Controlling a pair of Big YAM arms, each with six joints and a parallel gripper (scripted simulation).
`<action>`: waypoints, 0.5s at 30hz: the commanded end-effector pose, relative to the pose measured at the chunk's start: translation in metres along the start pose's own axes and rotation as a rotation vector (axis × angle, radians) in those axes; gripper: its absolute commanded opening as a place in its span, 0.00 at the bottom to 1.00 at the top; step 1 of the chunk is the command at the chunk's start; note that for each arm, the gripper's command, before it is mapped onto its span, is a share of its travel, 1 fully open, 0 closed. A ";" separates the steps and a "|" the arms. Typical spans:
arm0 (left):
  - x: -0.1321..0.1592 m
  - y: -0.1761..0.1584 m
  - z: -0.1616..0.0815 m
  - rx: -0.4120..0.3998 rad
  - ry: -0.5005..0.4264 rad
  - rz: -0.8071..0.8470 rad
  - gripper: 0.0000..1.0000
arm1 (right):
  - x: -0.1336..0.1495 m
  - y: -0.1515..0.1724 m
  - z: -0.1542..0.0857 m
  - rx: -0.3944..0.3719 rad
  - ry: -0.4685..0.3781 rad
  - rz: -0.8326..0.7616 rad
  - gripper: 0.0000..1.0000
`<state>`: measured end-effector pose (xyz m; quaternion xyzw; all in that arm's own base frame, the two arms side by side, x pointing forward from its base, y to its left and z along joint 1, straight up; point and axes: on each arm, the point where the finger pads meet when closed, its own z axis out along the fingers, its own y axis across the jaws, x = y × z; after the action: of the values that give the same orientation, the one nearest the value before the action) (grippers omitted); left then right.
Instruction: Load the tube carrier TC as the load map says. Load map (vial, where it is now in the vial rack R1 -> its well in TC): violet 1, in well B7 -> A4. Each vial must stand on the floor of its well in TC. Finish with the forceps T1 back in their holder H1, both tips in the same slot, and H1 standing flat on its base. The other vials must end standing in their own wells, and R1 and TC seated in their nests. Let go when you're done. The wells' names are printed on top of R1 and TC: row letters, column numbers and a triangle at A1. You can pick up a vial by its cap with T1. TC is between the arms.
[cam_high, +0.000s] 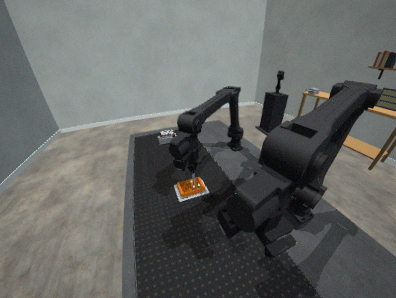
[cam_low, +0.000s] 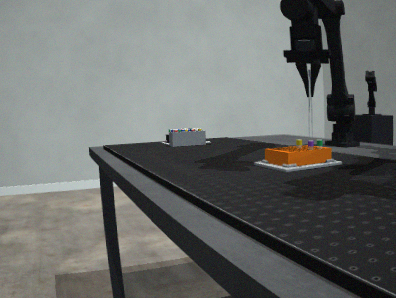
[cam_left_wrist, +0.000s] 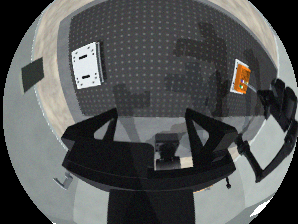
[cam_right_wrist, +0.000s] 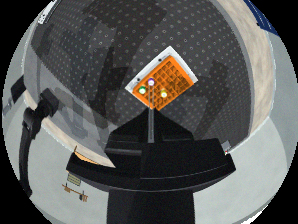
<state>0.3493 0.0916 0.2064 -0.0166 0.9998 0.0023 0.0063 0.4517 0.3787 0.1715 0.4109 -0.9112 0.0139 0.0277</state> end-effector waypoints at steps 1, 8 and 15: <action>0.001 -0.004 0.008 0.009 0.027 0.020 1.00 | -0.002 -0.006 -0.004 0.000 -0.020 0.000 0.07; 0.001 -0.004 0.008 0.009 0.027 0.020 1.00 | -0.004 -0.007 -0.004 0.000 -0.023 0.000 0.07; 0.001 -0.004 0.008 0.009 0.027 0.020 1.00 | -0.004 -0.007 -0.001 0.000 -0.022 0.000 0.07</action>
<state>0.3493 0.0916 0.2064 -0.0166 0.9998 0.0023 0.0063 0.4512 0.3783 0.1684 0.4109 -0.9111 0.0141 0.0286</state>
